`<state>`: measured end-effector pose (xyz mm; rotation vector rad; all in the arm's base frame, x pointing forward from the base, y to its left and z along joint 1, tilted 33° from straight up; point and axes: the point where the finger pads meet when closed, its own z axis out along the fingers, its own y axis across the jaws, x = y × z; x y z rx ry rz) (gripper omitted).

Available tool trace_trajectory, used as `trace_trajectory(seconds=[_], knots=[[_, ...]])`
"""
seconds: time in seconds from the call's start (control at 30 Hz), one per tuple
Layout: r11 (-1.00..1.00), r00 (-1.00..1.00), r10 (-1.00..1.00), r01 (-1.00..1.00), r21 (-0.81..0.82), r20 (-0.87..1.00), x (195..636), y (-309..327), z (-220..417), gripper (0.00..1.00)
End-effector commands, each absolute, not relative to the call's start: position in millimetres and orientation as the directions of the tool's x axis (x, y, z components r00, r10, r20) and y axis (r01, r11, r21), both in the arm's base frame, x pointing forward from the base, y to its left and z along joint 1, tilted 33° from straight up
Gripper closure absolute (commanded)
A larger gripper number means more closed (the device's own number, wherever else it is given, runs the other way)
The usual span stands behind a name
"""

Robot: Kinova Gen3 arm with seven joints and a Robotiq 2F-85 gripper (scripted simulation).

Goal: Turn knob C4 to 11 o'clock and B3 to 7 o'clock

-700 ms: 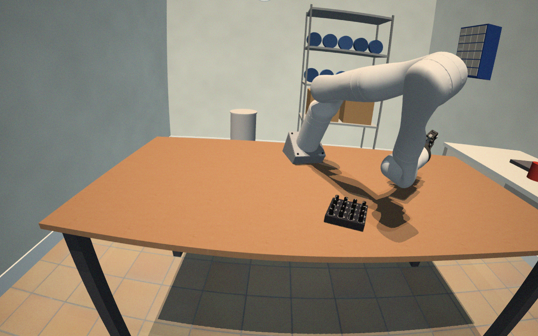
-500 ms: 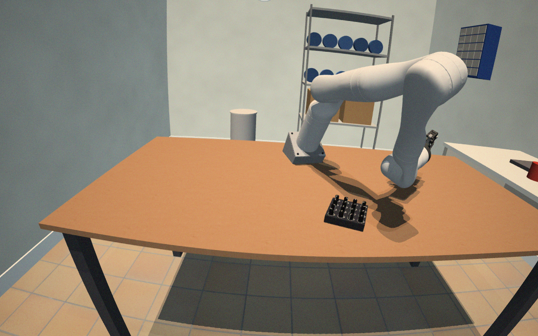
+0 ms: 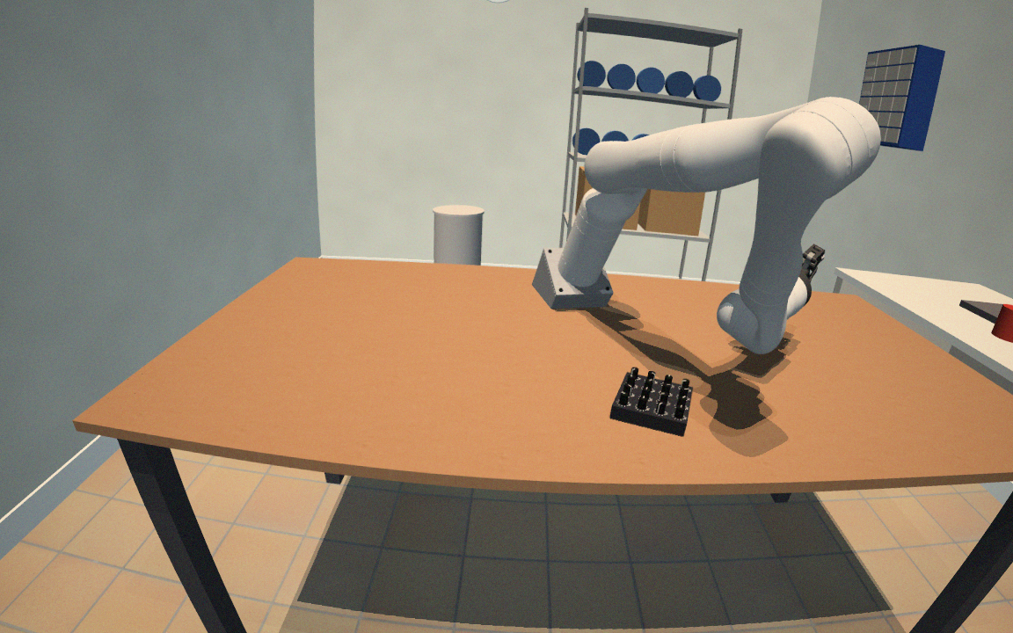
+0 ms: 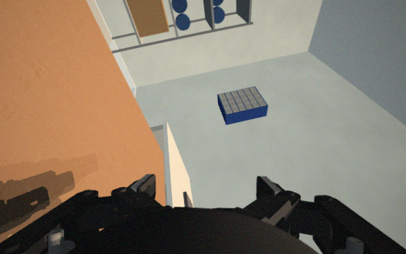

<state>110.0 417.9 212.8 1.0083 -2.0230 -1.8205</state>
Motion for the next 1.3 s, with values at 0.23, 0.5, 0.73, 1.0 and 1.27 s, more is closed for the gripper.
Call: trace_trajectory(seconds=[0.23,0.5,0.73,1.0,1.27], knots=[[-0.018,-0.719,-0.637,-0.347,0.938,-0.278,111,415,214,0.0],[-0.022,-0.688,-0.659,-0.385,0.923,-0.302,115,407,215,0.0],[-0.029,-0.62,-0.704,-0.462,0.886,-0.346,124,391,216,0.0],[-0.046,-0.52,-0.758,-0.559,0.828,-0.393,136,369,218,0.0],[-0.103,-0.303,-0.843,-0.72,0.686,-0.444,159,327,221,0.0]])
